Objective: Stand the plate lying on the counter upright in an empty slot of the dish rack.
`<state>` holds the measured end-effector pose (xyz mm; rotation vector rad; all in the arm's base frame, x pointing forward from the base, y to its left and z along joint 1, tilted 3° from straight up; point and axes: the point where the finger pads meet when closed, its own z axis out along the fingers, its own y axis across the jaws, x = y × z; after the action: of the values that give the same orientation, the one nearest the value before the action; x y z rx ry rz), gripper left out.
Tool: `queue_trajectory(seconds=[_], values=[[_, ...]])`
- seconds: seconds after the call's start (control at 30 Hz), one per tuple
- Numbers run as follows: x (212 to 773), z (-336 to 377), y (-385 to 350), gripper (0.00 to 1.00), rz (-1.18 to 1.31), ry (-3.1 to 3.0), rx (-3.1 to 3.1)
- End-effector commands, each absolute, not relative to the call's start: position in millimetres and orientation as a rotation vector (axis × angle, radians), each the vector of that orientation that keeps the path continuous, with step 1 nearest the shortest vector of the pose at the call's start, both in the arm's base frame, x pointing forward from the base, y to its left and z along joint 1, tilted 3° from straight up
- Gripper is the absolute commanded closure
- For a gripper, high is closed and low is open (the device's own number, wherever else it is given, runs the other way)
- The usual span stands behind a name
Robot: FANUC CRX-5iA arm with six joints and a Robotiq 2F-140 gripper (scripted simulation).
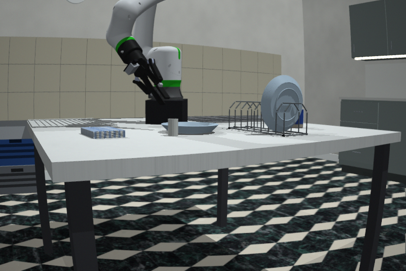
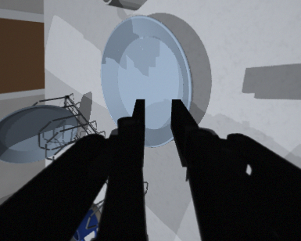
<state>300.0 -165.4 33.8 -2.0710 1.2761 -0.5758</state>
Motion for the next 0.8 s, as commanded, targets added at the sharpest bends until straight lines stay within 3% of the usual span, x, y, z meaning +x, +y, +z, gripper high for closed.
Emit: queue_trajectory(seconds=[0.0, 0.77], values=[[300.5, 28.1, -166.0, 0.76, -0.577, 1.276, -2.071], [302.1, -16.7, -167.3, 0.76, -0.577, 1.276, -2.071]])
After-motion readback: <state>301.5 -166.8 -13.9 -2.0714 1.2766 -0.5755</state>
